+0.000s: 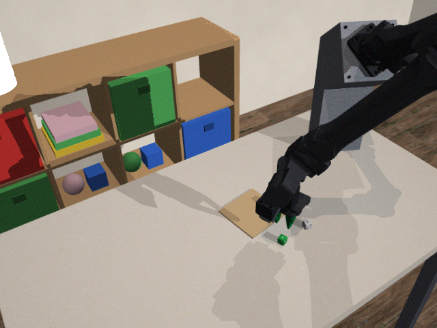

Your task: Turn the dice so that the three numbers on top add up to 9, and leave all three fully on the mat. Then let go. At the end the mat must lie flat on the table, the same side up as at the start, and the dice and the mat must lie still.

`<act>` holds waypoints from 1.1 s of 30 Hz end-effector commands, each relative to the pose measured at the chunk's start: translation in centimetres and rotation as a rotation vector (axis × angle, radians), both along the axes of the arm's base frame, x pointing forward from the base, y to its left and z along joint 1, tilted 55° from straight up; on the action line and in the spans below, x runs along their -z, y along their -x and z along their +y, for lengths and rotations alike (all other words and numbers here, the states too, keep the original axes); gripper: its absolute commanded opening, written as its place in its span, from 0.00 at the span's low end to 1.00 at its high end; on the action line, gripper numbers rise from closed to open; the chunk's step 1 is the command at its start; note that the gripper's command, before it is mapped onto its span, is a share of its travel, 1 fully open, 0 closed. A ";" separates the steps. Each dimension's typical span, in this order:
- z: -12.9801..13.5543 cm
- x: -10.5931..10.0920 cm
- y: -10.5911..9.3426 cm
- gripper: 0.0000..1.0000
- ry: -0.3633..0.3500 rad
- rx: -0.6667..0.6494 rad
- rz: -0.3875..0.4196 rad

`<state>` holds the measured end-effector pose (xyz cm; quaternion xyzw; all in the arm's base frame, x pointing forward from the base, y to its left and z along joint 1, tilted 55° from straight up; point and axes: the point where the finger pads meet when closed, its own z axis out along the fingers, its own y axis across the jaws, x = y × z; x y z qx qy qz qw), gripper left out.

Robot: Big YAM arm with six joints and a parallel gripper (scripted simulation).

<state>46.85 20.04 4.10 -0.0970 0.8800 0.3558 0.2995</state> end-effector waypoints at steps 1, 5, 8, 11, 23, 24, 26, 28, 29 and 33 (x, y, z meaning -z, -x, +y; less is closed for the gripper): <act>0.6 0.4 0.4 0.34 -0.002 -0.004 0.011; 1.1 0.5 -0.4 0.34 -0.005 -0.002 -0.001; 1.4 0.7 -0.6 0.34 -0.005 -0.002 -0.001; 1.7 1.1 -0.7 0.34 -0.005 -0.002 0.000; 2.8 1.9 -1.4 0.34 -0.005 -0.003 0.000; 2.8 1.9 -1.5 0.34 -0.005 -0.003 0.000; 2.9 2.3 -1.3 0.34 -0.003 -0.003 0.007; 3.1 2.3 -1.5 0.34 -0.004 -0.003 0.005; 3.2 2.2 -1.7 0.34 -0.005 -0.003 0.000; 3.3 2.0 -1.7 0.34 -0.006 -0.004 -0.004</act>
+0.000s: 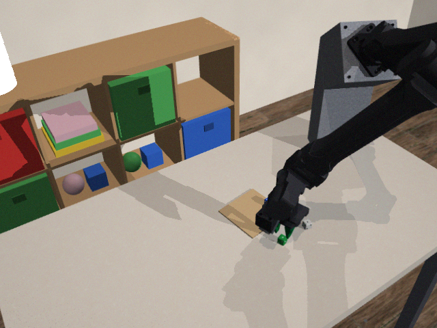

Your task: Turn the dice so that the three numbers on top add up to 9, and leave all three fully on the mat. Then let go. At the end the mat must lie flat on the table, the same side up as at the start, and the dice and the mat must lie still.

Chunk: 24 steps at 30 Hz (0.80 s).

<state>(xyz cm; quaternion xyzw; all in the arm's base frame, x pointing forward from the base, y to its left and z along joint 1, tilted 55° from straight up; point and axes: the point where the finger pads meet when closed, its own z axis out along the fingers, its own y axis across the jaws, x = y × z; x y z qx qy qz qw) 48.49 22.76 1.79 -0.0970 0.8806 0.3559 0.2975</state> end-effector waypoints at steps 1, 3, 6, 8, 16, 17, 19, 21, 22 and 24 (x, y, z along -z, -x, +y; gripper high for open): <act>0.6 -0.3 0.0 0.34 -0.006 -0.003 -0.008; 0.5 0.1 0.1 0.34 -0.003 -0.002 -0.001; 0.7 0.3 0.1 0.34 -0.003 -0.004 0.002; 0.7 0.0 0.1 0.34 -0.004 -0.004 -0.003; 0.6 0.0 0.0 0.34 -0.004 -0.003 -0.004; 0.6 0.0 0.0 0.34 -0.004 -0.003 -0.004; 0.6 0.0 0.0 0.34 -0.004 -0.003 -0.004; 0.6 0.0 0.0 0.34 -0.004 -0.003 -0.004; 0.6 0.0 0.0 0.34 -0.004 -0.003 -0.004; 0.6 0.0 0.0 0.34 -0.004 -0.003 -0.004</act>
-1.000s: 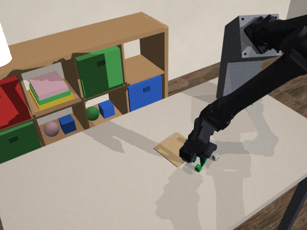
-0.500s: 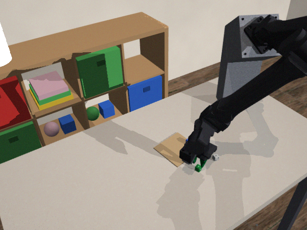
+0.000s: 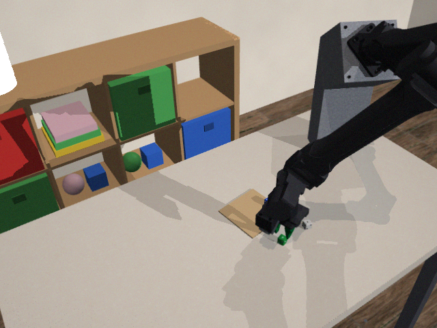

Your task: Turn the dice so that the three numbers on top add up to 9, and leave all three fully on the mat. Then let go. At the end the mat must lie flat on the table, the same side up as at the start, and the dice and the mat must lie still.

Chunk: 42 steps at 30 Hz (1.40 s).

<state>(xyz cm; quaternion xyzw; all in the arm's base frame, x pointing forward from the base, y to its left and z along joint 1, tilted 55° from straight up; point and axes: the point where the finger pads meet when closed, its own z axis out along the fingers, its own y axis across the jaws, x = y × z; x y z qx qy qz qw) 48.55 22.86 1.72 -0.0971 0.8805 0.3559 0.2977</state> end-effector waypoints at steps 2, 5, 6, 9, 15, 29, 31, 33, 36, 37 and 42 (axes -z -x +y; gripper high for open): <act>0.5 -0.1 0.1 0.34 -0.004 -0.003 -0.004; 0.5 -0.1 0.1 0.34 -0.004 -0.003 -0.004; 0.5 -0.1 0.1 0.34 -0.004 -0.003 -0.004; 0.5 -0.1 0.1 0.34 -0.004 -0.003 -0.004; 0.5 -0.1 0.1 0.34 -0.004 -0.003 -0.004; 0.6 -0.2 0.1 0.34 -0.004 -0.004 -0.005; 0.6 -0.3 0.1 0.34 -0.005 -0.004 -0.006; 0.6 -0.4 0.1 0.34 -0.005 -0.004 -0.007; 0.6 -0.5 0.1 0.34 -0.005 -0.004 -0.008; 0.6 -0.5 0.0 0.34 -0.005 -0.003 -0.008; 0.6 -0.5 0.0 0.34 -0.005 -0.003 -0.008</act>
